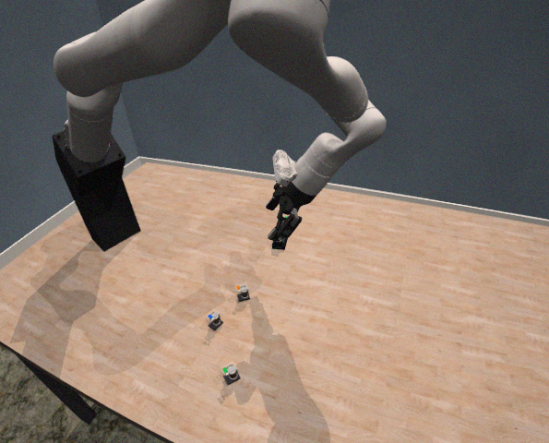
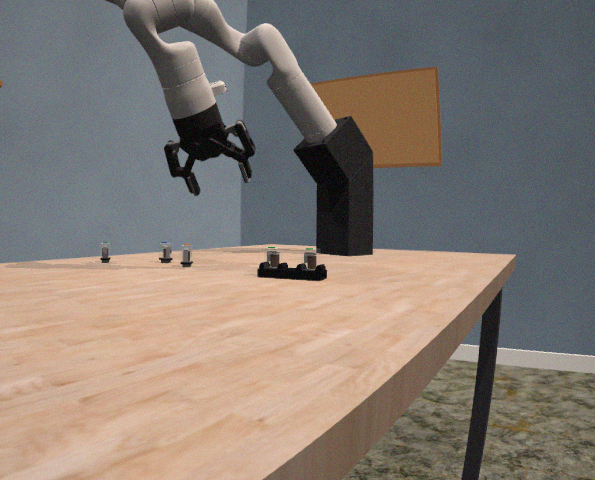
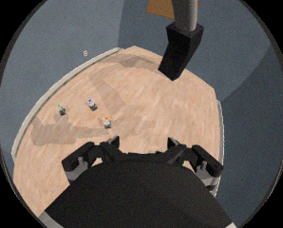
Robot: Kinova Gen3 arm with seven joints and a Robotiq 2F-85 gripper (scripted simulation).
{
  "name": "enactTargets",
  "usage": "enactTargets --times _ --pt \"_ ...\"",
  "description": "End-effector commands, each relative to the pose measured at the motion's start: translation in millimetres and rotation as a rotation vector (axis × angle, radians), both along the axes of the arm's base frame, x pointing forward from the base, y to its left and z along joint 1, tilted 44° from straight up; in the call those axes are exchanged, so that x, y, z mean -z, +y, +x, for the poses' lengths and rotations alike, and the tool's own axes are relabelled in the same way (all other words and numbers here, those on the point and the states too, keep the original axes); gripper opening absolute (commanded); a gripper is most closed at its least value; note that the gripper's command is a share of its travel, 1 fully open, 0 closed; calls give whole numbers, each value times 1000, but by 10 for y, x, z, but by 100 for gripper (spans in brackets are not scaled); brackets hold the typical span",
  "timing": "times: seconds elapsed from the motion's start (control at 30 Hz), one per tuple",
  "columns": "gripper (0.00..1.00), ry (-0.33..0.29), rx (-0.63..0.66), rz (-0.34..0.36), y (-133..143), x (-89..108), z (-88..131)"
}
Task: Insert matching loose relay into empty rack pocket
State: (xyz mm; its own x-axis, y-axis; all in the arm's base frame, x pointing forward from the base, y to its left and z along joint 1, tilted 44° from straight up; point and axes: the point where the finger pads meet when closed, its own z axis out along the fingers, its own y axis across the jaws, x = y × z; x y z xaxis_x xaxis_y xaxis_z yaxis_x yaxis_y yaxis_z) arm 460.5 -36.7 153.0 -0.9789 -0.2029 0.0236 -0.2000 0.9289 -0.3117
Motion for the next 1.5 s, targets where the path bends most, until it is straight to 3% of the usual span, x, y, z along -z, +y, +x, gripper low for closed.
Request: enactTargets --times 0.0,1.47 --pt "100 4 -10 -2 39 16 -9" --pt "100 -11 -135 -119 -6 144 101"
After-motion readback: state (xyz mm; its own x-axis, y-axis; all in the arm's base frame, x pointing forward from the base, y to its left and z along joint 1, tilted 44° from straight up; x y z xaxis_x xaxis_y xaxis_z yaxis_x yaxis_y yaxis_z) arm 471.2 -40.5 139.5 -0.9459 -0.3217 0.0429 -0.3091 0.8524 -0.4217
